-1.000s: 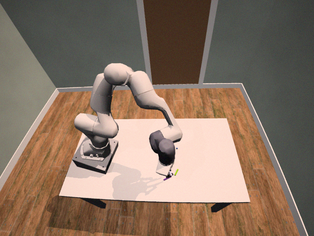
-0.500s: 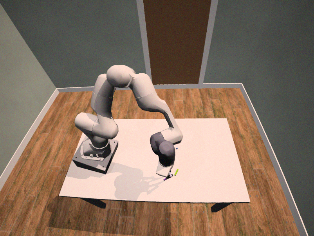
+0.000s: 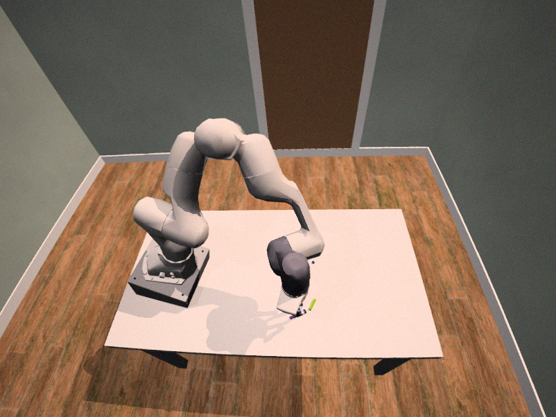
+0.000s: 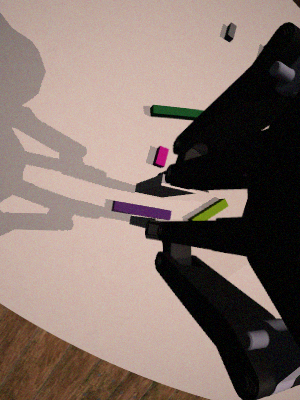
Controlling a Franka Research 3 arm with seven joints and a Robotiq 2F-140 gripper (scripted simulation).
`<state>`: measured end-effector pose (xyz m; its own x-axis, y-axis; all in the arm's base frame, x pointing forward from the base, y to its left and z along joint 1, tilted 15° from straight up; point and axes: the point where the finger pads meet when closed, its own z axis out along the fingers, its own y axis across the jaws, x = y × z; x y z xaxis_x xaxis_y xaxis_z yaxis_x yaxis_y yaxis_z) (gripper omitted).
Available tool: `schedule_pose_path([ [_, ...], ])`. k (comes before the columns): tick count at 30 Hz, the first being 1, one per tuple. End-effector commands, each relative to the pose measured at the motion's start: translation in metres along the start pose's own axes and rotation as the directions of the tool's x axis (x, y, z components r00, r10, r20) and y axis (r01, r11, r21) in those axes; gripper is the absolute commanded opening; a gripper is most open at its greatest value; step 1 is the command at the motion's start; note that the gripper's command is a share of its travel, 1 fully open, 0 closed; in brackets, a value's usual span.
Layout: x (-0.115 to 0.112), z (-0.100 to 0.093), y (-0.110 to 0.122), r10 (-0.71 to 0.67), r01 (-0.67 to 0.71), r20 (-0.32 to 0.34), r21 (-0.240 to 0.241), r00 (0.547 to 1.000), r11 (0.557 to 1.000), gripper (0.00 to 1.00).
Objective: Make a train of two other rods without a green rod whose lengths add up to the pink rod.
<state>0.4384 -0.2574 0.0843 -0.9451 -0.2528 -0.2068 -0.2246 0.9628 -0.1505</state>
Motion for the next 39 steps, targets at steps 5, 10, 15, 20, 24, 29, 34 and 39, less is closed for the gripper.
schedule_pose_path([
  [5,-0.0023,0.0052,-0.0036,-0.014,0.014,0.005,0.010,1.000,1.000,0.15],
  [10,-0.0023,0.0071,-0.0036,-0.014,0.014,0.005,0.010,1.000,1.000,0.15],
  [15,-0.0023,0.0074,-0.0036,-0.014,0.014,0.005,0.010,1.000,1.000,0.15],
  [20,-0.0023,0.0075,-0.0036,-0.014,0.014,0.005,0.010,1.000,1.000,0.15],
  [24,-0.0023,0.0075,-0.0036,-0.014,0.014,0.005,0.010,1.000,1.000,0.15],
  [29,-0.0023,0.0075,-0.0036,-0.014,0.014,0.005,0.010,1.000,1.000,0.15],
  [34,-0.0023,0.0075,-0.0036,-0.014,0.014,0.005,0.010,1.000,1.000,0.15],
  [39,-0.0023,0.0075,-0.0036,-0.014,0.014,0.005,0.010,1.000,1.000,0.15],
])
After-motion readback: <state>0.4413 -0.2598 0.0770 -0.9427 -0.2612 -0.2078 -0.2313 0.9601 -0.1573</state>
